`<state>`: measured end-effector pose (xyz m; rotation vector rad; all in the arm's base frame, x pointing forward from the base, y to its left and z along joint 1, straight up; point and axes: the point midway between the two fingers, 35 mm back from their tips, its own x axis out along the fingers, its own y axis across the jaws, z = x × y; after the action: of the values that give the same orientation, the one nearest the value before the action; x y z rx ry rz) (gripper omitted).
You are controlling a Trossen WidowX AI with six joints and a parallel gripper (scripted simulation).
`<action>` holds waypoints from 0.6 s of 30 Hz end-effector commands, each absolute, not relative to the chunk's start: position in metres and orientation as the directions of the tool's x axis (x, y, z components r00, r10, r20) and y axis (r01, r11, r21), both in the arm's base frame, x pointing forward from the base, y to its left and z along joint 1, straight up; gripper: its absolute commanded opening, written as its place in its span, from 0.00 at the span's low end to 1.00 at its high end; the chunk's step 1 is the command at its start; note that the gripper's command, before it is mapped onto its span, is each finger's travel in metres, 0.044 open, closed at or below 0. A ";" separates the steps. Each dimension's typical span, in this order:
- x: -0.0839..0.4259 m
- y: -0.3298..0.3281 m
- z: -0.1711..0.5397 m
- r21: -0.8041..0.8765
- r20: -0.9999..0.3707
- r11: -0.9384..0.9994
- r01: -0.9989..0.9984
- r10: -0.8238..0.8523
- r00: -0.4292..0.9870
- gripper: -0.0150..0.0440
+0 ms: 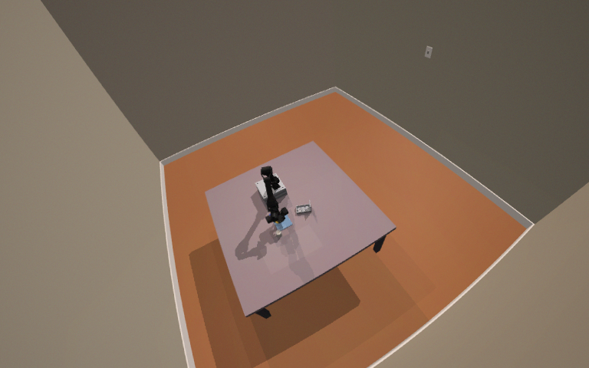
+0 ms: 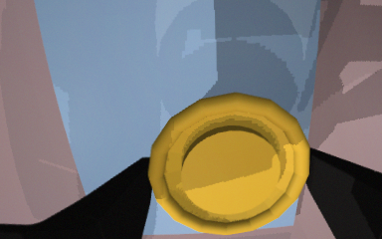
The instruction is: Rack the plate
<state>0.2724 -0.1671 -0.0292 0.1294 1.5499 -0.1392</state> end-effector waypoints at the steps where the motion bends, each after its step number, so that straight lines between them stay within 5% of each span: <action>1: 0.279 -0.171 -0.004 -0.010 -0.999 0.984 0.175 -0.015 0.031 0.39; 4: 0.281 -0.173 0.014 -0.010 -0.999 0.984 0.175 -0.016 0.032 0.26; 18: 0.283 -0.174 0.091 -0.010 -0.999 0.984 0.175 -0.016 0.032 0.25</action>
<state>0.2833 -0.1742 0.0756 0.1237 1.5338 -0.1461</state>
